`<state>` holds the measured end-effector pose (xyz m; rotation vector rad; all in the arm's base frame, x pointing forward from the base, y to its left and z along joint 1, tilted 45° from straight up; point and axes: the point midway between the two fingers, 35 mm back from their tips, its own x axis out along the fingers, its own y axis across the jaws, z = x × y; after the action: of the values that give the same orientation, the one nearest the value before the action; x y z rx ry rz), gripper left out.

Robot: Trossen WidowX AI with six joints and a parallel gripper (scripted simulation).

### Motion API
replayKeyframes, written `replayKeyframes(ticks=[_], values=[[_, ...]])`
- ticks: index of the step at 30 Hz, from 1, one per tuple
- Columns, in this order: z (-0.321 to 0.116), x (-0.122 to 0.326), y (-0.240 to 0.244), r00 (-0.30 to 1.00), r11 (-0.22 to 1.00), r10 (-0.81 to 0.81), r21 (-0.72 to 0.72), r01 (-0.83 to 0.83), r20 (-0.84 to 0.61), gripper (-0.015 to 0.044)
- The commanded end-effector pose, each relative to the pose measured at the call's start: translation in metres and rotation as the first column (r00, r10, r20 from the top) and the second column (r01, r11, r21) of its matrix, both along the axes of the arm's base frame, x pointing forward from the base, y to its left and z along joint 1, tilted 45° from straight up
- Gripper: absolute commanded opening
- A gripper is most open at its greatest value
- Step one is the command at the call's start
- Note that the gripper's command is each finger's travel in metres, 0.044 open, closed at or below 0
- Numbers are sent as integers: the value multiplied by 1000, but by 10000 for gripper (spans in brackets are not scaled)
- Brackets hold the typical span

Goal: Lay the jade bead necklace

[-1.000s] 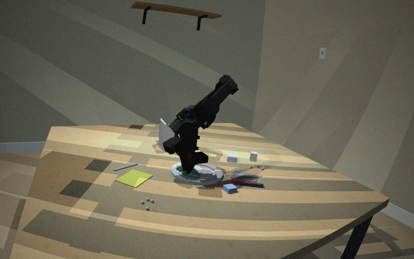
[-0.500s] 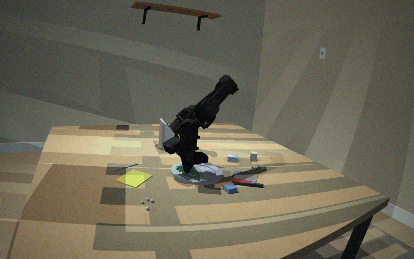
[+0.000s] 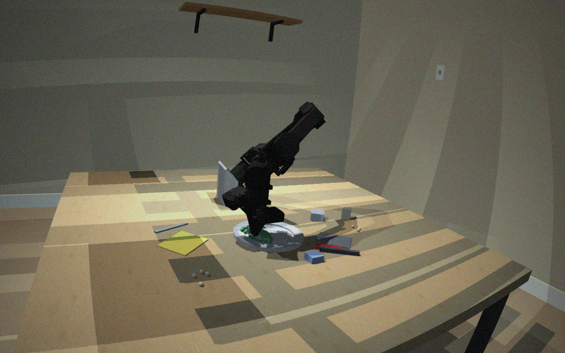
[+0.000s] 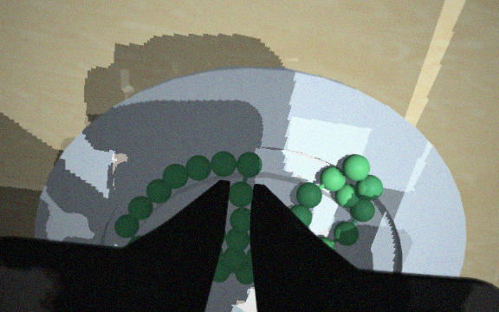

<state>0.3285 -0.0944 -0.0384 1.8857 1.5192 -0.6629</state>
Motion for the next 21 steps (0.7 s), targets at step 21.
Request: replayKeyframes(ticks=[21], values=[[-6, -15, -11, 1000, 1000, -3, 7, 3, -7, 0]])
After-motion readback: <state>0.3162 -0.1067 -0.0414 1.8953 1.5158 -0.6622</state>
